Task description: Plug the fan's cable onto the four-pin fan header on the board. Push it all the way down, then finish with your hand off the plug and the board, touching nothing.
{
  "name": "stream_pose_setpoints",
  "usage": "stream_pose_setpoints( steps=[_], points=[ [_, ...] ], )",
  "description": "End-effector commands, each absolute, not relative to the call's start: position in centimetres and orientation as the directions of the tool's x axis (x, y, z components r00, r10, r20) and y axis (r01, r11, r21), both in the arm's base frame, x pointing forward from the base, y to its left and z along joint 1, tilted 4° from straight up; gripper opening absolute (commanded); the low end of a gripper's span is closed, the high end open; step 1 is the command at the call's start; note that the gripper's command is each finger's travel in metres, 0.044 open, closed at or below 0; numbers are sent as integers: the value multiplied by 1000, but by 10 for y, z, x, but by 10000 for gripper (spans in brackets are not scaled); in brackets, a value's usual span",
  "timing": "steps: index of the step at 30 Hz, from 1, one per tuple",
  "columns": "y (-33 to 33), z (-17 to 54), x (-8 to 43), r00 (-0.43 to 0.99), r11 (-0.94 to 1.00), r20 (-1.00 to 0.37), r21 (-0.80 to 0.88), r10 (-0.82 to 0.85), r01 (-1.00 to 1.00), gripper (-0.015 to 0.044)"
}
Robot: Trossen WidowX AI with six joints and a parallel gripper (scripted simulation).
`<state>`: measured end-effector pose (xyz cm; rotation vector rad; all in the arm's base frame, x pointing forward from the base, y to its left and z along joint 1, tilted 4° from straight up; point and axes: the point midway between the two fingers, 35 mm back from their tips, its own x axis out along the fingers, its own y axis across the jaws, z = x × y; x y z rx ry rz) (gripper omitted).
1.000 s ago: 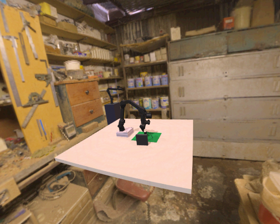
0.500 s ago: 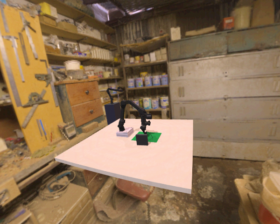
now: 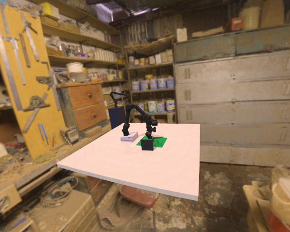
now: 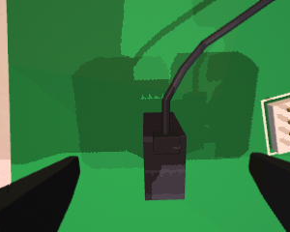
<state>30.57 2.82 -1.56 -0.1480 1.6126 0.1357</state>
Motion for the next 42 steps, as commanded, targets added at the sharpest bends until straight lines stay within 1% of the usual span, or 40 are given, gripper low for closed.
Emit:
stream_pose_setpoints(
  steps=[1, 7, 24, 27, 31, 37, 42],
  points=[
    [29, -23, 304, -51, 983, -999, 3, -6, -181, 440],
    [29, -27, 304, -51, 983, -999, 3, -6, -181, 440],
    [28, -25, 304, -49, 984, -999, -3, -12, -179, 0],
    [28, -22, 304, -49, 984, -999, -3, -12, -179, 0],
    [28, 22, 307, -51, 983, -999, 3, -6, -181, 0],
    [26, 24, 308, -51, 983, -999, 3, -6, -186, 0],
    [-11, 23, 324, -49, 948, -999, 7, -9, -319, 0]
  ],
)
